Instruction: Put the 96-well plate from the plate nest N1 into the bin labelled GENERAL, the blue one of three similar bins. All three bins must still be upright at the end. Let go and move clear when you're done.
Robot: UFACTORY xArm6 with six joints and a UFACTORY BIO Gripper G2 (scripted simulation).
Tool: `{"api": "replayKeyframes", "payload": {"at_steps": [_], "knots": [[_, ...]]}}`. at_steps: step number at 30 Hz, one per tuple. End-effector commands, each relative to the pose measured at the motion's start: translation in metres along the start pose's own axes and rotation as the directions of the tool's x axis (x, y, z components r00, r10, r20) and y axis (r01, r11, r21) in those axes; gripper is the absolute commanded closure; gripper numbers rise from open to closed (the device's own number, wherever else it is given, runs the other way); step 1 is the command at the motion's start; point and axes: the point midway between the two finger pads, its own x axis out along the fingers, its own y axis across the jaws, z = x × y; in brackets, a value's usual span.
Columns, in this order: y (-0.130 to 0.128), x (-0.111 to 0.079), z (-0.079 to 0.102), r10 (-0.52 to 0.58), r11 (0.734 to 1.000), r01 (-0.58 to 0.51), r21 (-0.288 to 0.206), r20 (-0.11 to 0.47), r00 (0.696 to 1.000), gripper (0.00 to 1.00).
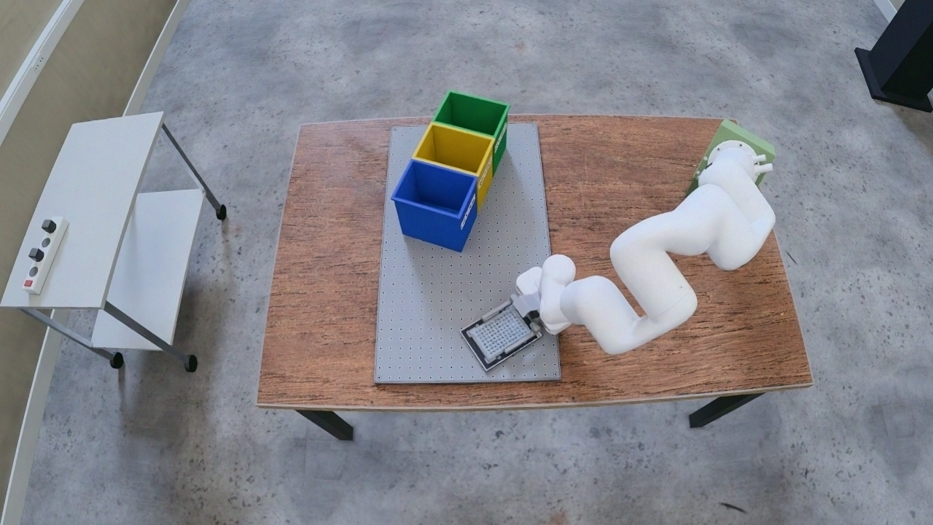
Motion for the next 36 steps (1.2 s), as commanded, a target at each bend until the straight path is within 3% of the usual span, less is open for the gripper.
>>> {"api": "replayKeyframes", "payload": {"at_steps": [1,36], "knots": [[0.000,0.001,0.001,0.000,1.000,0.000,-0.001,0.002,1.000,1.00],[0.000,0.001,0.015,0.000,1.000,0.000,-0.001,0.002,1.000,1.00]]}}
